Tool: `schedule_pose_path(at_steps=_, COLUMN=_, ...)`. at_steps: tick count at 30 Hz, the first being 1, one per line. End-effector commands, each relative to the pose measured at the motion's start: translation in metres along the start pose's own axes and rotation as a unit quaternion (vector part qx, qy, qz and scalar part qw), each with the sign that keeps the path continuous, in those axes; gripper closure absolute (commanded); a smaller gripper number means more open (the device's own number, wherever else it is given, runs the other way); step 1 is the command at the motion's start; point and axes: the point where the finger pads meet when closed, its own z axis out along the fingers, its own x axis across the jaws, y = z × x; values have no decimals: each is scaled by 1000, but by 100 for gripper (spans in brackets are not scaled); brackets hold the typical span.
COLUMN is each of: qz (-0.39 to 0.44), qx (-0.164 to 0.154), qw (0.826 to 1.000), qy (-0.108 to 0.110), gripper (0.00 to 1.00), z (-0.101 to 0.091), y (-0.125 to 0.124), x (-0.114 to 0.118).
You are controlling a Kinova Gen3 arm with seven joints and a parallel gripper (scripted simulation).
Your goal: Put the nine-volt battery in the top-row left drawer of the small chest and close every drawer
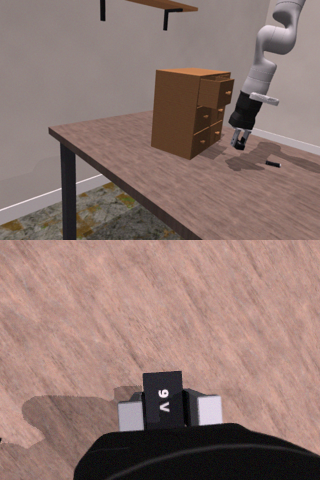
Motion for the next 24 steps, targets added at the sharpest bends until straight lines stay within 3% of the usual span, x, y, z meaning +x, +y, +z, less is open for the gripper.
schedule_pose_path(at_steps=1, qz=-97, qx=24, qw=994, qy=-31, gripper=49, z=-5, y=6, x=-4)
schedule_pose_path(at_steps=12, qz=-281, qx=49, qw=957, qy=-49, gripper=49, z=-12, y=22, x=-41)
schedule_pose_path(at_steps=24, qz=-361, qx=65, qw=928, qy=-58, gripper=49, z=-17, y=30, x=-60)
